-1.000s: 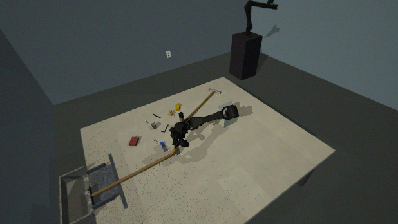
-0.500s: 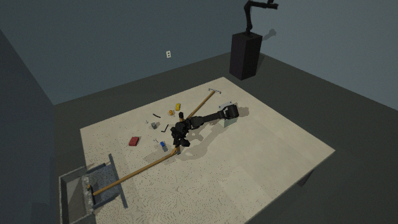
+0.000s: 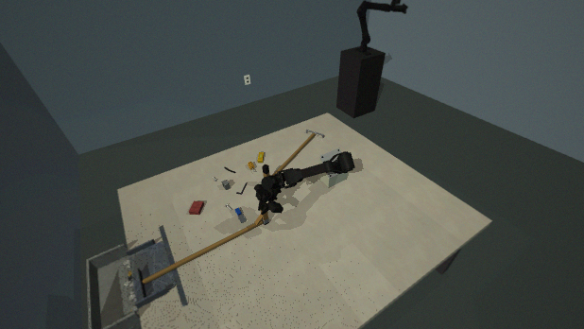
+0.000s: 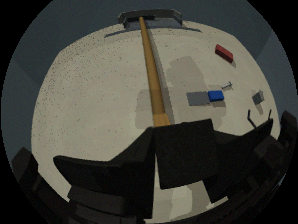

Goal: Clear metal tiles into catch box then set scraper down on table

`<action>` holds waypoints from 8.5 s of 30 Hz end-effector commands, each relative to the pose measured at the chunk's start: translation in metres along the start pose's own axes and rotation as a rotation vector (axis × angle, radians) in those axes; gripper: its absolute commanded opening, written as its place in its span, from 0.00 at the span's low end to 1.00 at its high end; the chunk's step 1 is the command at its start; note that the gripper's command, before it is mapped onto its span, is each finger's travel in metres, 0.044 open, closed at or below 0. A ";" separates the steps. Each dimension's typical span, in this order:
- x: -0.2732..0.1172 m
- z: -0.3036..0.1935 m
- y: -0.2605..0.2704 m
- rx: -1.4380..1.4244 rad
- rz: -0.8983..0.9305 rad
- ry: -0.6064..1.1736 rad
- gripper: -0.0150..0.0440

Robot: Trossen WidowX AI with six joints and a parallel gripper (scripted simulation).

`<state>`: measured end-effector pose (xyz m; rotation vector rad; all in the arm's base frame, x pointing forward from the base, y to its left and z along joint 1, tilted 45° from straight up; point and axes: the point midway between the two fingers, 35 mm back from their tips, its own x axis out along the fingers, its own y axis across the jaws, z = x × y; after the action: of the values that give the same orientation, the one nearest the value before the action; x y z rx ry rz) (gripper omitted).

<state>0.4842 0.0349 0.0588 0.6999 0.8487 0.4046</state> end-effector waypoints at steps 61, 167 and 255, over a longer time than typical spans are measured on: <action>-0.068 -0.071 0.005 -0.005 -0.001 -0.017 0.25; -0.090 -0.119 -0.048 0.010 -0.015 -0.025 0.25; -0.008 -0.008 -0.047 0.009 -0.014 -0.035 0.25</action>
<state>0.4672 0.0024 0.0240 0.7077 0.8314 0.3823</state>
